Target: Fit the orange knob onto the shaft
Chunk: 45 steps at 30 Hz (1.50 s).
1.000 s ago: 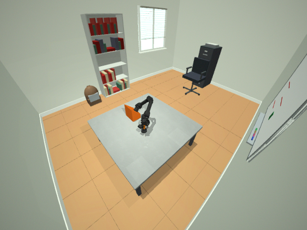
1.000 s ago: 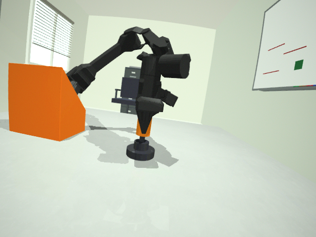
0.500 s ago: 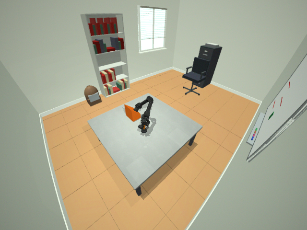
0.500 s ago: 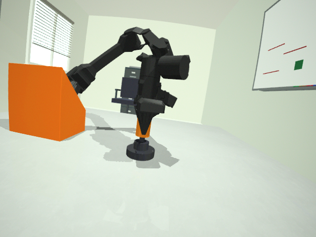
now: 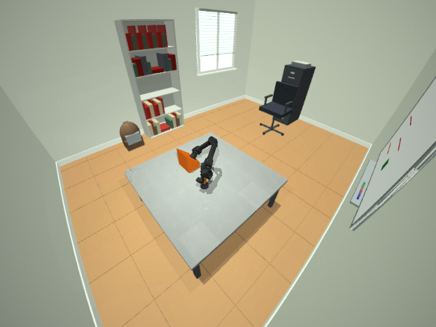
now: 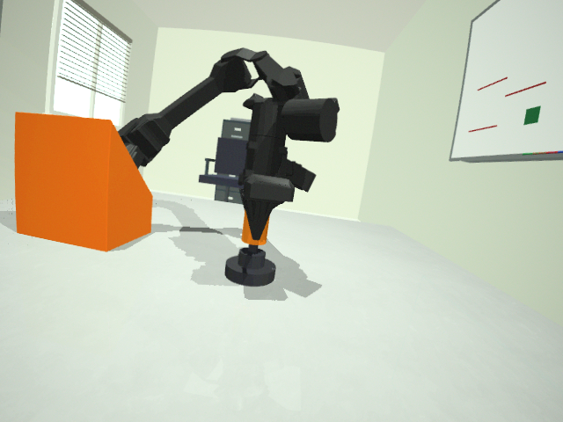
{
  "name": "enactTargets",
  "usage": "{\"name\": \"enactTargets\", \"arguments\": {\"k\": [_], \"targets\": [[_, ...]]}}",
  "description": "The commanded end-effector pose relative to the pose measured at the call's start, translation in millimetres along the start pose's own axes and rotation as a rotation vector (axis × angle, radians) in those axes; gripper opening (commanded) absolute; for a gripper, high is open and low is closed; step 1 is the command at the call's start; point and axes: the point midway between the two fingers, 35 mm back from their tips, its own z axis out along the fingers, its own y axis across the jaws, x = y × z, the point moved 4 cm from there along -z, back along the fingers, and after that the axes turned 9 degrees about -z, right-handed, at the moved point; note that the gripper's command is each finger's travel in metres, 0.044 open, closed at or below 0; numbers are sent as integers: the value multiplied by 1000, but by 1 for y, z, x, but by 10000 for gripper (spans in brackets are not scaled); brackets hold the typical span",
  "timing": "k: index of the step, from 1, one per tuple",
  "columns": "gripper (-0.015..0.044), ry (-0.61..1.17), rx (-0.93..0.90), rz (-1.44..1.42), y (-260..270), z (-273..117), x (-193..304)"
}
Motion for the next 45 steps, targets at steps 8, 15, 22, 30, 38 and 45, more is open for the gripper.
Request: {"name": "enactTargets", "arguments": {"k": [8, 15, 22, 30, 38, 45], "targets": [[0, -2, 0, -130, -1, -4, -1], [0, -2, 0, -214, 0, 0, 1], [0, -2, 0, -214, 0, 0, 0], [0, -2, 0, -214, 0, 1, -1], [0, -2, 0, -214, -1, -4, -1], [0, -2, 0, -413, -1, -3, -1]]}}
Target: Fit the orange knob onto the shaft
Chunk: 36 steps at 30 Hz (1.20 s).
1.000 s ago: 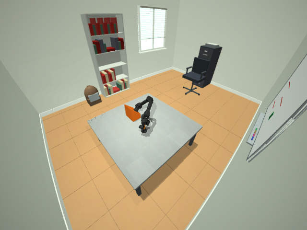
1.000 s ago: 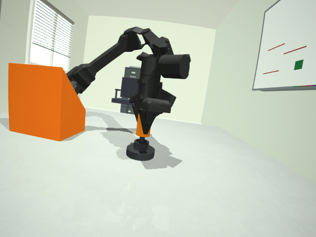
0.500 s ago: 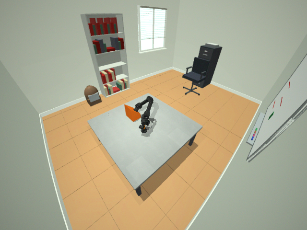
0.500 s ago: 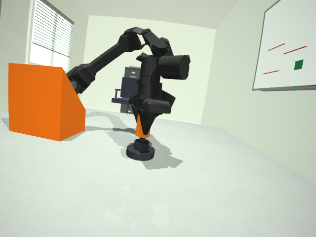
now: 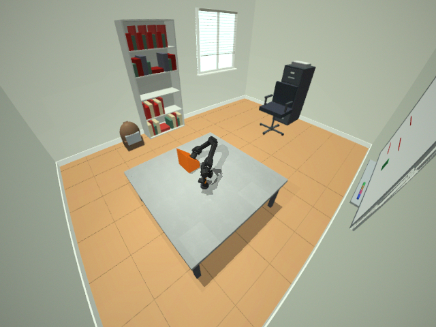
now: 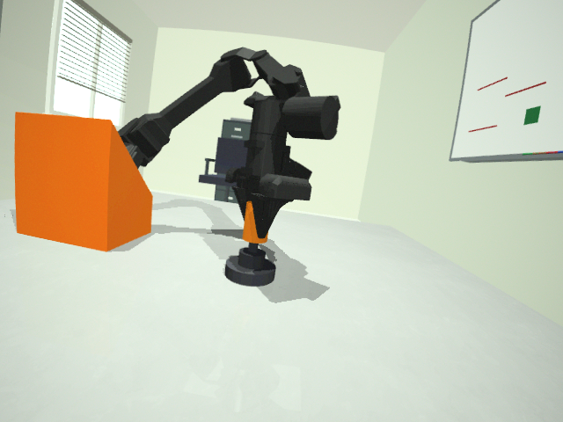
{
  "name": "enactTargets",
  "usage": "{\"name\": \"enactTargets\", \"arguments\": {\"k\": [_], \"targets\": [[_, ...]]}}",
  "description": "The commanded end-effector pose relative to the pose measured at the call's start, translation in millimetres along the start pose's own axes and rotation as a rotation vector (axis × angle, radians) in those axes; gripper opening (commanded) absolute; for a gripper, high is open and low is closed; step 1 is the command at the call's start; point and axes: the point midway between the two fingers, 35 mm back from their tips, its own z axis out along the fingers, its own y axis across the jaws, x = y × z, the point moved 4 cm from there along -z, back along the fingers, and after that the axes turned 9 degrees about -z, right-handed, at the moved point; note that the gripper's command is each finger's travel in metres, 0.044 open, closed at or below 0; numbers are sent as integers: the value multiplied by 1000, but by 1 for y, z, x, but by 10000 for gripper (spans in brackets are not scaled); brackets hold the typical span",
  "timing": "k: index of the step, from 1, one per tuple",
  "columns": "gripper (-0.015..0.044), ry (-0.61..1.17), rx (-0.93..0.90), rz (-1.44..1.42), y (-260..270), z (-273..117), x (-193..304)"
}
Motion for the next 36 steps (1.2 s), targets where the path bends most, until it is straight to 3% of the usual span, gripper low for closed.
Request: {"name": "enactTargets", "arguments": {"k": [1, 27, 36], "targets": [[0, 0, 0, -106, 0, 1, 1], [0, 0, 0, -106, 0, -1, 0], [0, 0, 0, -315, 0, 1, 1]]}}
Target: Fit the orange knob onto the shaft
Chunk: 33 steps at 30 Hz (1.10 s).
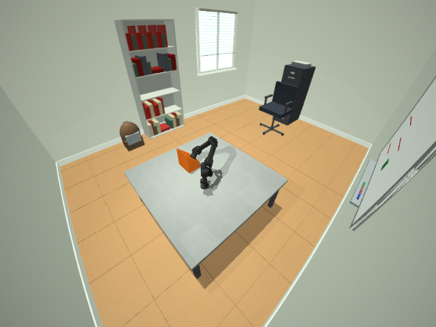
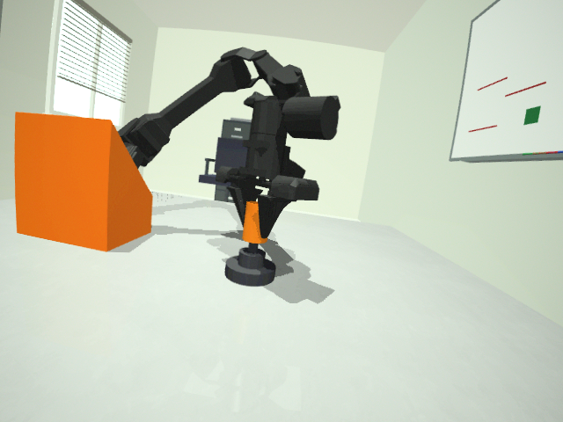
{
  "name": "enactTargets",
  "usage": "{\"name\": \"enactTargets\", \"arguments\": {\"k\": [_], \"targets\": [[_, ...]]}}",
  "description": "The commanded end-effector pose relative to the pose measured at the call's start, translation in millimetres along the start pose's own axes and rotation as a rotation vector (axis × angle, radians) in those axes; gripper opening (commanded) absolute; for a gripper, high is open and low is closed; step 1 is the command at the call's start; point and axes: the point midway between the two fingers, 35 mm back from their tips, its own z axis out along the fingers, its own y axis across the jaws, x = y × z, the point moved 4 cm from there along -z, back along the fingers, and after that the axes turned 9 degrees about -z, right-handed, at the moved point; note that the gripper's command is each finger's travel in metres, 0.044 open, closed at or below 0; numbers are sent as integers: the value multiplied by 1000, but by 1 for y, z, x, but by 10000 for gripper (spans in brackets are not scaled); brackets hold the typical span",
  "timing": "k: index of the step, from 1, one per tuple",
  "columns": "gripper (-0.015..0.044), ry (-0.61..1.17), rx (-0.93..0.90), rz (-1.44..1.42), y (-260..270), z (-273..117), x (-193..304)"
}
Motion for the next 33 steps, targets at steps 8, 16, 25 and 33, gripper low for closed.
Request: {"name": "enactTargets", "arguments": {"k": [8, 16, 25, 33], "targets": [[0, 0, 0, -60, 1, 3, 1], [0, 0, 0, -60, 0, 4, 0], [0, 0, 0, -60, 0, -1, 0], [0, 0, 0, -259, 0, 1, 0]]}}
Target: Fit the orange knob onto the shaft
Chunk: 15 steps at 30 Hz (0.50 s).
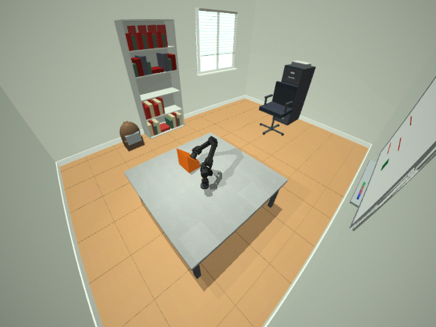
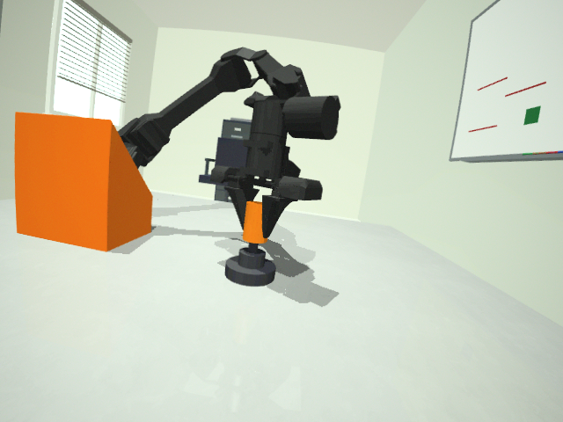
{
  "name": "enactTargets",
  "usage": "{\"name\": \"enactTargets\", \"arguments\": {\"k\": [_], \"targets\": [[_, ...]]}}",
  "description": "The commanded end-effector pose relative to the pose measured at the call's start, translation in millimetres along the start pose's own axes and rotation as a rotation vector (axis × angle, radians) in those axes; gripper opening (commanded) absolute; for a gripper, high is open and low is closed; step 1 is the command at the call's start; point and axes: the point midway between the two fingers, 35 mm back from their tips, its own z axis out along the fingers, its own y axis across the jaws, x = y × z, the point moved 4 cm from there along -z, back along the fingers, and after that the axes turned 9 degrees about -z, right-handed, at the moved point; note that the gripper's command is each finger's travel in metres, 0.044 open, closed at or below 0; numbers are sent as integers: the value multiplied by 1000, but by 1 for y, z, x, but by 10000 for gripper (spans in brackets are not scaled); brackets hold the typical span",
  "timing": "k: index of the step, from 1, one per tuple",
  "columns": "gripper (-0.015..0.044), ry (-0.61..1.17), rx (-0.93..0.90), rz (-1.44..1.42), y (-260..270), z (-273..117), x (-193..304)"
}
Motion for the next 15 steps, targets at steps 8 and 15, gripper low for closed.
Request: {"name": "enactTargets", "arguments": {"k": [8, 15], "targets": [[0, 0, 0, -106, 2, 3, 1], [0, 0, 0, -106, 1, 3, 0]]}}
